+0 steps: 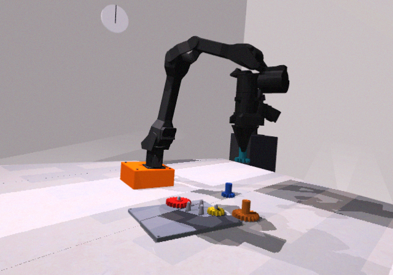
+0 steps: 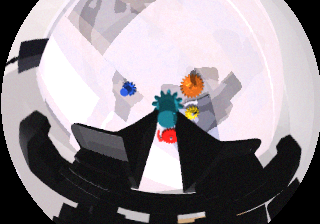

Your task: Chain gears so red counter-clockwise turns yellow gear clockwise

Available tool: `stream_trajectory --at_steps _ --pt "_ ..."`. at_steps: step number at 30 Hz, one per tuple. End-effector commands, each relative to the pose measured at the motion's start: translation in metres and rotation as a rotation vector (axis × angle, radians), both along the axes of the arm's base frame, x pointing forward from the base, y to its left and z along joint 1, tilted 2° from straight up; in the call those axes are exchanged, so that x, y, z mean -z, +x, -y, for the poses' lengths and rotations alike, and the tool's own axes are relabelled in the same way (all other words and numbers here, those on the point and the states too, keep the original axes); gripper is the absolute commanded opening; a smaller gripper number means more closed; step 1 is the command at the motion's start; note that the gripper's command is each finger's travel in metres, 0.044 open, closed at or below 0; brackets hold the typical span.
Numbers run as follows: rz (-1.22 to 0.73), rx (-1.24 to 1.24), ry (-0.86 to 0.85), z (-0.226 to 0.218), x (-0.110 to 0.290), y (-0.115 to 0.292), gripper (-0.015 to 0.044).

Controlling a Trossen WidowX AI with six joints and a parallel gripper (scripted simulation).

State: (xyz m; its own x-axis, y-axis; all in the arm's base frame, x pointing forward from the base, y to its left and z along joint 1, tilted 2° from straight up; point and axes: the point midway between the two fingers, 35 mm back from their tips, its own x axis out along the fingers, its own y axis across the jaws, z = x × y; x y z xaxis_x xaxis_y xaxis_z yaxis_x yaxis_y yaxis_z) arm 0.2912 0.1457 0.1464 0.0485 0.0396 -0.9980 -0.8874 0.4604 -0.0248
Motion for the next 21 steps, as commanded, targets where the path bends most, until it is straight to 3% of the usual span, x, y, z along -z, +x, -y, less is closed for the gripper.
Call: stream_trajectory --at_steps 1,21 --pt "0.002 -0.001 -0.003 0.009 0.004 0.003 0.0" --pt "0.0 -0.001 -0.008 0.056 0.027 0.013 0.0"
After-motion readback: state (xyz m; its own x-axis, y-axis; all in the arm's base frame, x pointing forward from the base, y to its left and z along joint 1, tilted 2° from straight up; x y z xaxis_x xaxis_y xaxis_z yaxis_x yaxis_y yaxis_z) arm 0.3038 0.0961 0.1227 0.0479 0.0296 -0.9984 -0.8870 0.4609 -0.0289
